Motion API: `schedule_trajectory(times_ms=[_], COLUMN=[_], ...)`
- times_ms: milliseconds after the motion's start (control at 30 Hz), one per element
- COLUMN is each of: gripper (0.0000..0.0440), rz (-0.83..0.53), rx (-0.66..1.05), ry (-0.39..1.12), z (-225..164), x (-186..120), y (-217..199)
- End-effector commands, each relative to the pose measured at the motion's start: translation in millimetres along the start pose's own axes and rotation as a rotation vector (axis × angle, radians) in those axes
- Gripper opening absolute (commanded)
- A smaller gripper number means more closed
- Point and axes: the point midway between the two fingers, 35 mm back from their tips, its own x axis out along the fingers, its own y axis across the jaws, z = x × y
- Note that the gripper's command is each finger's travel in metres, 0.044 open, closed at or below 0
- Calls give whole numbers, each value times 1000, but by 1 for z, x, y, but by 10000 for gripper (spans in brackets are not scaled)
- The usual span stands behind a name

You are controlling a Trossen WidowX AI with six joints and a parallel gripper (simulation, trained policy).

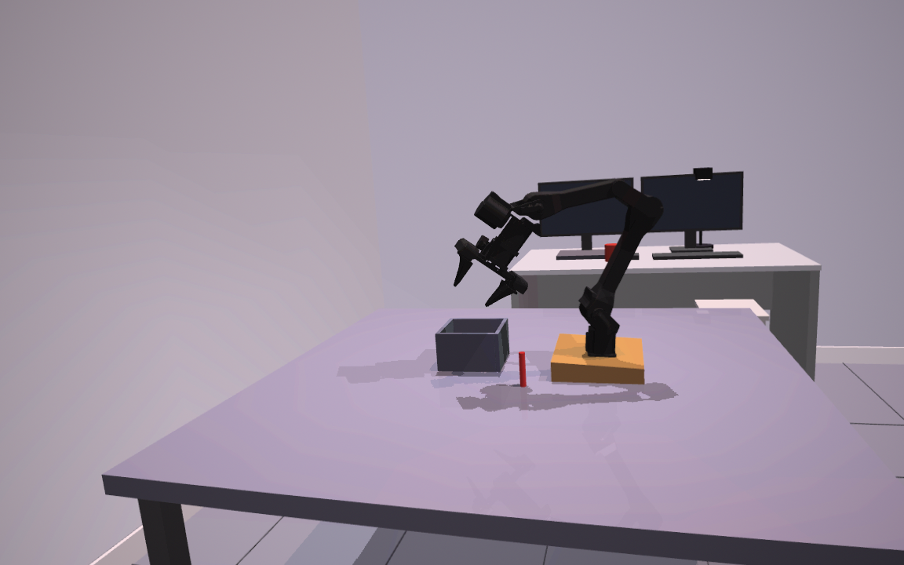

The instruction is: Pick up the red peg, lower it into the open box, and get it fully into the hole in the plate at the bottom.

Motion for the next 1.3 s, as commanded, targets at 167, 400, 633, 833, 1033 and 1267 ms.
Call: schedule_trajectory(times_ms=[167,400,633,833,1033,1267], gripper=[440,440,440,440,440,357], rz=[-288,-471,-561,-581,-565,-563], rx=[-60,-112,-149,-164,-166,-149], ry=[22,26,27,26,26,33], z=[-34,-53,-63,-70,-75,-80], x=[11,17,32,53,74,87], y=[-54,-90,-115,-135,-151,-164])
